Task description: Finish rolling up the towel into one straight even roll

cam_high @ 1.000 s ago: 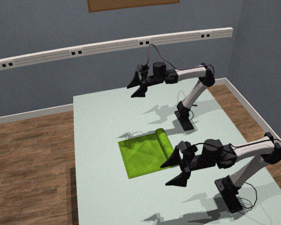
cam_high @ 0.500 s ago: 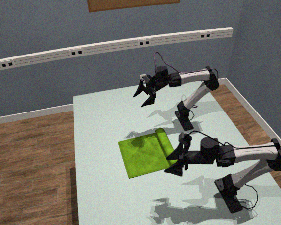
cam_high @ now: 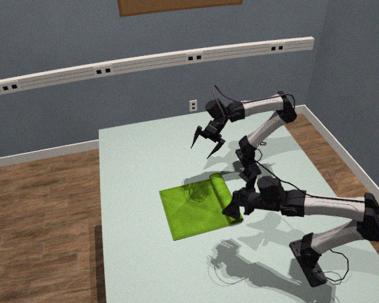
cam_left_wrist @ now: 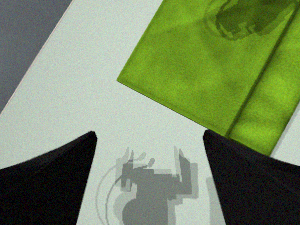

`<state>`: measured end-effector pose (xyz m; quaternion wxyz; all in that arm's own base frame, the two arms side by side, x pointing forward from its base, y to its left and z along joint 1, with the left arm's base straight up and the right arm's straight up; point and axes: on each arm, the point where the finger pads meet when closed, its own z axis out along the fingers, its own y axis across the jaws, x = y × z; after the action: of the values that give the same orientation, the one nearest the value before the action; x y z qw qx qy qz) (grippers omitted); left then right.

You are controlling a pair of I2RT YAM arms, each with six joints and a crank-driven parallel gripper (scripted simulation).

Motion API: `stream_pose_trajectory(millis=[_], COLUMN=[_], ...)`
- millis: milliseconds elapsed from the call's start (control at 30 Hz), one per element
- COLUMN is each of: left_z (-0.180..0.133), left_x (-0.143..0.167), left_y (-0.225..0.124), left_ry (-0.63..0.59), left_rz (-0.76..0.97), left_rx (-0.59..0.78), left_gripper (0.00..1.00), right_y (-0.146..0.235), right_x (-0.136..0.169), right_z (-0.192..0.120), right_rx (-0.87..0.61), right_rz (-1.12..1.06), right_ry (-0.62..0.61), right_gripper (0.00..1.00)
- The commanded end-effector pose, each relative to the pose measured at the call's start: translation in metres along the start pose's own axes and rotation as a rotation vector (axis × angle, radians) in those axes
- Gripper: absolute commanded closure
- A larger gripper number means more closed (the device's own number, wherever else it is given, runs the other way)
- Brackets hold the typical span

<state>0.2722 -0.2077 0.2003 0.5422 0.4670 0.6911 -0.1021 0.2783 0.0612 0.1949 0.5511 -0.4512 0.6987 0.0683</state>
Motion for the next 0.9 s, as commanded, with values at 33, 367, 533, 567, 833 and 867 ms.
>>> stream_pose_trajectory(millis=[33,367,533,567,833,867], left_z=[0.019,0.047,0.058,0.06,0.064,0.064], left_x=[0.029,0.037,0.041,0.041,0.043,0.045], left_y=[-0.045,-0.104,-0.127,-0.131,-0.139,-0.139], left_ry=[0.124,0.186,0.211,0.214,0.223,0.223], left_rz=[0.108,0.235,0.287,0.294,0.311,0.311], left_rx=[0.141,0.332,0.41,0.421,0.446,0.446], left_gripper=[0.04,0.03,0.03,0.03,0.02,0.02], right_y=[0.053,0.097,0.115,0.118,0.123,0.123], right_x=[0.025,0.048,0.058,0.059,0.063,0.063], right_z=[0.003,0.008,0.01,0.01,0.011,0.011], right_rx=[-0.261,-0.459,-0.54,-0.551,-0.577,-0.577], right_rz=[-0.141,-0.28,-0.337,-0.345,-0.364,-0.364], right_ry=[0.066,0.119,0.141,0.144,0.151,0.151], right_gripper=[0.04,0.03,0.03,0.03,0.02,0.02])
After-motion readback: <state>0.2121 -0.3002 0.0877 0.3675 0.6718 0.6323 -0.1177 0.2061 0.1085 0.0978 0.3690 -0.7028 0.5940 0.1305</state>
